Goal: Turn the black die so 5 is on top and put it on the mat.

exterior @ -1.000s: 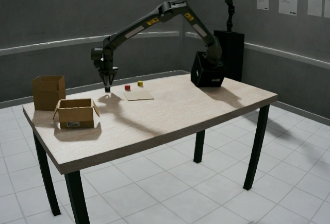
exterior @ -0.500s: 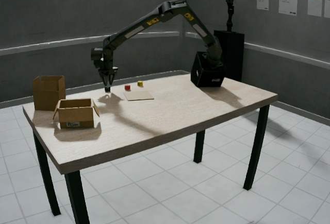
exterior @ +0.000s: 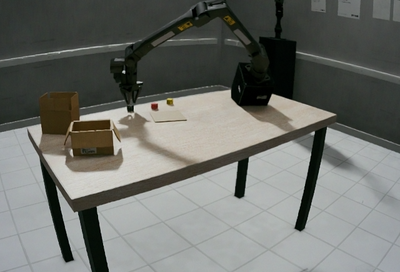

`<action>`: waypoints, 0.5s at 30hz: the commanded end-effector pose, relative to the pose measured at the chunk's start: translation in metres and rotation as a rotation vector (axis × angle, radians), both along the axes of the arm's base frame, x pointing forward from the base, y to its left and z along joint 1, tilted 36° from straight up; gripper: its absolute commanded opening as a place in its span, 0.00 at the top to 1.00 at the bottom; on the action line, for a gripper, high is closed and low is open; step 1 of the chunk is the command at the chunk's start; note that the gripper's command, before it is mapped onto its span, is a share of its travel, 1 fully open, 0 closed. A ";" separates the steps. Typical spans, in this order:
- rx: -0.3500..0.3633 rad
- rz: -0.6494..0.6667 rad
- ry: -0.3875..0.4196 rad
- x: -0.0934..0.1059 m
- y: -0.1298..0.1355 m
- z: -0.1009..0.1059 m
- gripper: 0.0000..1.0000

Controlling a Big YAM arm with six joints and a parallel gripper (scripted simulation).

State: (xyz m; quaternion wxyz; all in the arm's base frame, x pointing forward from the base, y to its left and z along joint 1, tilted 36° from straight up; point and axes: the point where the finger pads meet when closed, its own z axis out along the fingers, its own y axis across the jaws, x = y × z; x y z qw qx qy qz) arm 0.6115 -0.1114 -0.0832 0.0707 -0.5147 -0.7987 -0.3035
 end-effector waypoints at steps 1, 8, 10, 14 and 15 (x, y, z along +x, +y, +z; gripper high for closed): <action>-0.016 -0.017 -0.039 0.015 -0.019 0.003 0.61; -0.016 -0.017 -0.039 0.015 -0.019 0.003 0.61; -0.016 -0.017 -0.039 0.015 -0.019 0.003 0.61; -0.016 -0.017 -0.038 0.015 -0.018 0.002 0.61; -0.015 -0.016 -0.036 0.014 -0.017 0.001 0.61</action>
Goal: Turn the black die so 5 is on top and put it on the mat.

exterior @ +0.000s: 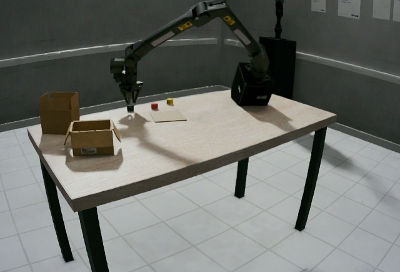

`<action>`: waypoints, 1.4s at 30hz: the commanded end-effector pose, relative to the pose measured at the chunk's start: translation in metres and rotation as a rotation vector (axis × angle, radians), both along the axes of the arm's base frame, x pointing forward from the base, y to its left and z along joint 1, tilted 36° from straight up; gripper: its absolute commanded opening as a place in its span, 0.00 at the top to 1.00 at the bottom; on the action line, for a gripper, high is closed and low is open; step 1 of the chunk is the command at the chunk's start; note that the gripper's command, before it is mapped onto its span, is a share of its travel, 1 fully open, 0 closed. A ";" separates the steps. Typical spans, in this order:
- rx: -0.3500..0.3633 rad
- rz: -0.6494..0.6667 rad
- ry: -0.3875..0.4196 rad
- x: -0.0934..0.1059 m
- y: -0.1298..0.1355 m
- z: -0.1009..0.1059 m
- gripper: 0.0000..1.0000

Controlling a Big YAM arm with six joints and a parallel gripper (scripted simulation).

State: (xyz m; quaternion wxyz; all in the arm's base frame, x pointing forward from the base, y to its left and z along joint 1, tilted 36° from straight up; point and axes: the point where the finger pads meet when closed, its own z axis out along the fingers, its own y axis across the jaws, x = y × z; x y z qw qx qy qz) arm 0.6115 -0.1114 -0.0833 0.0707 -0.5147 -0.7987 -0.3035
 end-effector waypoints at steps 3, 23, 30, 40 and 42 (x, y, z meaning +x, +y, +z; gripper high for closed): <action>-0.013 -0.012 -0.031 0.015 -0.010 -0.001 0.61; -0.005 -0.018 -0.009 0.011 0.006 -0.028 0.61; -0.010 -0.011 -0.025 0.016 0.009 -0.019 0.61; -0.010 -0.010 -0.026 0.016 0.010 -0.019 0.61; -0.010 -0.010 -0.026 0.016 0.010 -0.019 0.61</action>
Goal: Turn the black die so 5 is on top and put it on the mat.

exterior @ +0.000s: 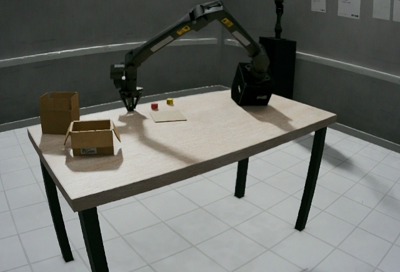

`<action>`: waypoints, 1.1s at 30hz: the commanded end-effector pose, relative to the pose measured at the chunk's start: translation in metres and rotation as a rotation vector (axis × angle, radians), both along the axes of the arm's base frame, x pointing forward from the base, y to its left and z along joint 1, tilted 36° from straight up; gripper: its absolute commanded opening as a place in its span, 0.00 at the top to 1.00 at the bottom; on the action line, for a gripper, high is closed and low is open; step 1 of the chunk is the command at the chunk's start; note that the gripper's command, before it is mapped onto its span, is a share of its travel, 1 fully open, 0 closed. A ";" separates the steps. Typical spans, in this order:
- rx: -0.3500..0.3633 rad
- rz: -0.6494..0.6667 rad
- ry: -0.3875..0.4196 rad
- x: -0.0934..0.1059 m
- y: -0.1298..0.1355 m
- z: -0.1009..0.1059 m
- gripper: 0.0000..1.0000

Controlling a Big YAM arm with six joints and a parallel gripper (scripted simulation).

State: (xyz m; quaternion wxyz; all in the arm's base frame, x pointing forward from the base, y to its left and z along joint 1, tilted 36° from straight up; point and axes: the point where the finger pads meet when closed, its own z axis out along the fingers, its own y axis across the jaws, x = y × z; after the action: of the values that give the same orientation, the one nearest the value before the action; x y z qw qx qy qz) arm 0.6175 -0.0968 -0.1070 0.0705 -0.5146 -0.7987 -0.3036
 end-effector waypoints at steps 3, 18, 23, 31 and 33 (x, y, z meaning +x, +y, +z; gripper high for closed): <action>-0.010 -0.010 -0.025 0.010 -0.005 0.005 0.61; -0.010 -0.010 -0.025 0.010 -0.005 0.005 0.61; -0.010 -0.010 -0.025 0.010 -0.005 0.005 0.61; -0.010 -0.010 -0.025 0.010 -0.005 0.005 0.80; -0.010 -0.010 -0.025 0.010 -0.005 0.005 0.80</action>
State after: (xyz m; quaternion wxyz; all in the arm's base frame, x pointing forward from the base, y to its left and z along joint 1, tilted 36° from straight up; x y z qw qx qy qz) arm 0.6177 -0.0968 -0.1069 0.0704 -0.5146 -0.7988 -0.3036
